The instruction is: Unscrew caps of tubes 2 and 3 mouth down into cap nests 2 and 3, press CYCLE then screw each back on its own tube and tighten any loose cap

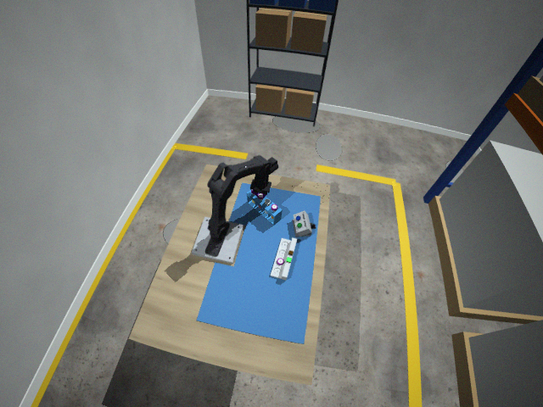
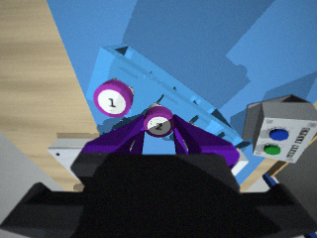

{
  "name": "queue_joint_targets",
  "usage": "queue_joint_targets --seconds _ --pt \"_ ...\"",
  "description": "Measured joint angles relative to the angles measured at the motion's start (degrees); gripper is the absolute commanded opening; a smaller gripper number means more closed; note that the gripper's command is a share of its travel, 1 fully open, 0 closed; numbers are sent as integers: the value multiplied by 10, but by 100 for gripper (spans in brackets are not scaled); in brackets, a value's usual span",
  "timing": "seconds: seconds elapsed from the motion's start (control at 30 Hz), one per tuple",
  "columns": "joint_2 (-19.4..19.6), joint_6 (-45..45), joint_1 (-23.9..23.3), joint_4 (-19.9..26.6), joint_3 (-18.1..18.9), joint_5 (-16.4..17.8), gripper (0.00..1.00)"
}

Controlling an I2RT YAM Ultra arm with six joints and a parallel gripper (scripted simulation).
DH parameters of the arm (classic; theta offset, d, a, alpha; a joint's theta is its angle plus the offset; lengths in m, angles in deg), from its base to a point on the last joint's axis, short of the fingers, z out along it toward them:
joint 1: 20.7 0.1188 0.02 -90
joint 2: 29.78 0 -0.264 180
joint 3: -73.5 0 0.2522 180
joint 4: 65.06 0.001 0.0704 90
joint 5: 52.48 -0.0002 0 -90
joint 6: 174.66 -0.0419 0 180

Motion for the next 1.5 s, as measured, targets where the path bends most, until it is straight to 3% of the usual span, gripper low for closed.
queue_joint_targets --seconds 0.93,1.13,1.17,1.5 --pt "0 -704 0 -2 -2 0 0" --pt "0 -778 0 -2 -2 0 0" --pt "0 -784 0 -2 -2 0 49" --pt "0 -803 0 -2 -2 0 49"
